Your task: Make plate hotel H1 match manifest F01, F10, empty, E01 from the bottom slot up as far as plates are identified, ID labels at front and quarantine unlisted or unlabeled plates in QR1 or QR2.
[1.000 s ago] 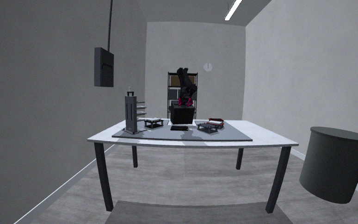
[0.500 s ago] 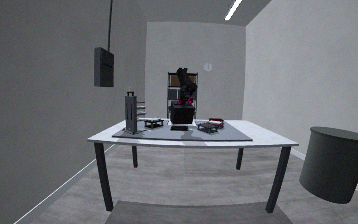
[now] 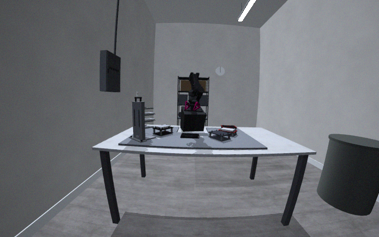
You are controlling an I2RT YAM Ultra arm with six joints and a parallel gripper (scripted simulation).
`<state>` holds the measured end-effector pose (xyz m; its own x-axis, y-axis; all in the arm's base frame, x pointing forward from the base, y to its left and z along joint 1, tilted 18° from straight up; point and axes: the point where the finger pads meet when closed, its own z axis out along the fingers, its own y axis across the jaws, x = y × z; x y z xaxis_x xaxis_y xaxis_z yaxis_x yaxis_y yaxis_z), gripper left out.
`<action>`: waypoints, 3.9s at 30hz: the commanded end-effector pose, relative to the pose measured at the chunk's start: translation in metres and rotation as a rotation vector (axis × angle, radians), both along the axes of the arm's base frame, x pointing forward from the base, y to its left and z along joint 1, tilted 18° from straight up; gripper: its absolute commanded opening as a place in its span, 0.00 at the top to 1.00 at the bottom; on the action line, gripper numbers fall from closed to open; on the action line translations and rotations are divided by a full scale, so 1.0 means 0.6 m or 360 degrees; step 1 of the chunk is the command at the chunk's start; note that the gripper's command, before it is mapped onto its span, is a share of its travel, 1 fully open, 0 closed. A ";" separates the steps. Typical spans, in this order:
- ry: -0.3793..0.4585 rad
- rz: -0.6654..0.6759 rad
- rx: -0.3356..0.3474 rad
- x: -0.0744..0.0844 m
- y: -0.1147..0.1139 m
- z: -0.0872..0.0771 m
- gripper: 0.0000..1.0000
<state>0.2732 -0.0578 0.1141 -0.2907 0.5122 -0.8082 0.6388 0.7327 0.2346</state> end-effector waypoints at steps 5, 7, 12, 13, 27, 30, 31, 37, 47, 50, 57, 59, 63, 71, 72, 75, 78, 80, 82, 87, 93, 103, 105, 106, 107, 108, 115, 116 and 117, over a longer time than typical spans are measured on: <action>-0.0024 0.0060 -0.0013 0.009 -0.029 0.010 0.00; -0.0024 0.0060 -0.0014 0.007 -0.040 0.009 0.00; -0.0024 0.0060 -0.0015 0.005 -0.057 0.007 0.00; -0.0024 0.0060 -0.0015 0.004 -0.062 0.007 0.00; -0.0023 0.0060 -0.0019 -0.007 -0.129 0.000 0.00; -0.0023 0.0060 -0.0020 -0.010 -0.145 -0.001 0.00; -0.0023 0.0060 -0.0020 -0.011 -0.151 -0.002 0.00; -0.0021 0.0060 -0.0022 -0.022 -0.182 -0.007 0.00; -0.0020 0.0060 -0.0024 -0.039 -0.223 -0.014 0.00; -0.0019 0.0060 -0.0025 -0.045 -0.238 -0.017 0.00; -0.0018 0.0060 -0.0026 -0.060 -0.274 -0.024 0.00; -0.0018 0.0060 -0.0026 -0.063 -0.278 -0.025 0.00; -0.0017 0.0060 -0.0026 -0.073 -0.292 -0.029 0.00; -0.0015 0.0060 -0.0027 -0.098 -0.327 -0.039 0.00; -0.0015 0.0060 -0.0028 -0.101 -0.332 -0.040 0.00; -0.0014 0.0060 -0.0028 -0.111 -0.345 -0.044 0.00; -0.0014 0.0060 -0.0028 -0.114 -0.349 -0.045 0.00; -0.0014 0.0060 -0.0028 -0.121 -0.358 -0.048 0.00; -0.0014 0.0059 -0.0028 -0.127 -0.367 -0.050 0.00; -0.0013 0.0059 -0.0029 -0.143 -0.389 -0.056 0.00; -0.0012 0.0059 -0.0029 -0.149 -0.402 -0.070 0.00; -0.0013 0.0059 -0.0028 -0.134 -0.400 -0.118 0.00; -0.0013 0.0059 -0.0028 -0.131 -0.399 -0.129 0.00; -0.0013 0.0059 -0.0028 -0.129 -0.399 -0.134 0.00; -0.0013 0.0059 -0.0028 -0.127 -0.399 -0.140 0.00; -0.0013 0.0059 -0.0028 -0.126 -0.398 -0.145 0.00; -0.0013 0.0059 -0.0028 -0.117 -0.397 -0.172 0.00; -0.0013 0.0059 -0.0028 -0.116 -0.397 -0.177 0.00; -0.0013 0.0059 -0.0028 -0.114 -0.396 -0.182 0.00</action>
<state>0.2025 -0.2864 0.0002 -0.3217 0.5222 -0.7899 0.6048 0.7552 0.2529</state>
